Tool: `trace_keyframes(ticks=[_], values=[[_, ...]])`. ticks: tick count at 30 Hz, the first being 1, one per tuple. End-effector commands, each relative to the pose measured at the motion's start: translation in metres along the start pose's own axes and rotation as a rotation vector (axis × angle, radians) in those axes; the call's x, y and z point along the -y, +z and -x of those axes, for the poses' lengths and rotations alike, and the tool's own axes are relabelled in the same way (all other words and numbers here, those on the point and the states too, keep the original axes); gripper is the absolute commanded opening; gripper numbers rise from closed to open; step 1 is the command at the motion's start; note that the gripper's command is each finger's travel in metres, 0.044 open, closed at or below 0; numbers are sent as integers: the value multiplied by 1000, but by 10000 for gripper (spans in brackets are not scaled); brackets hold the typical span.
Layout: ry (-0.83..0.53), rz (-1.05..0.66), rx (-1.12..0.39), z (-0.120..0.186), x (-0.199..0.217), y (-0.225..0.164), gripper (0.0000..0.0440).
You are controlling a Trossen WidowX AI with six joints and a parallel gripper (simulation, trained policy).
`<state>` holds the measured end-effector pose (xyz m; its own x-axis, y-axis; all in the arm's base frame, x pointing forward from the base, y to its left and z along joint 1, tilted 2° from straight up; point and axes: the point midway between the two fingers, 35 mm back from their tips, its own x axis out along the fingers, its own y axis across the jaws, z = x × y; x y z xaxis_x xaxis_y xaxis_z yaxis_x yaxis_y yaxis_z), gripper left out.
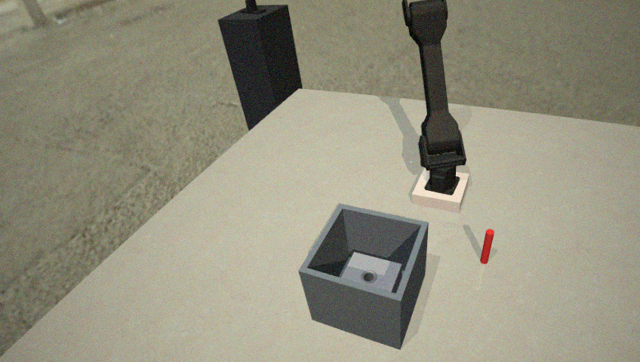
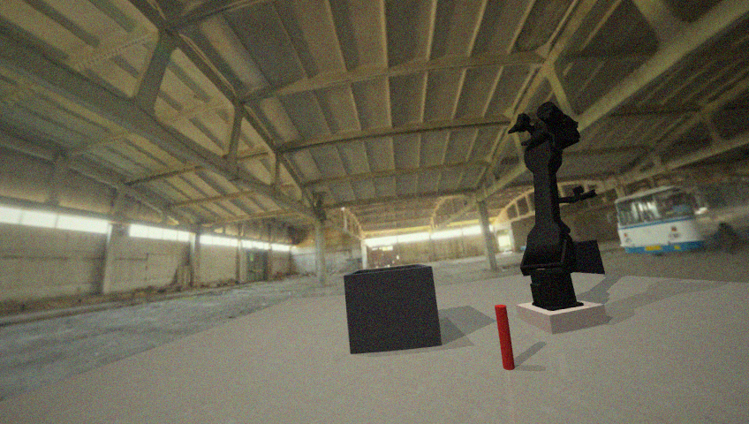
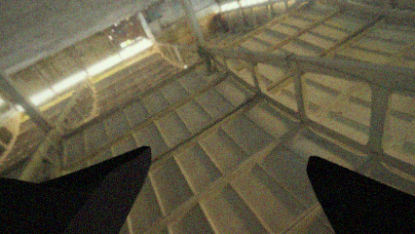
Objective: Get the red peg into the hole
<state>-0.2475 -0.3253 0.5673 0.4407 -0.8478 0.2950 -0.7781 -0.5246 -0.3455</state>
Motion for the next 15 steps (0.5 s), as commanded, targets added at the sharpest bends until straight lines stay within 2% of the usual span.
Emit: trace_keyframes(ticks=[1, 15], values=[[-21, -105, -23, -12, -1, 1, 440], [-102, -583, -74, -71, 2, 14, 440]])
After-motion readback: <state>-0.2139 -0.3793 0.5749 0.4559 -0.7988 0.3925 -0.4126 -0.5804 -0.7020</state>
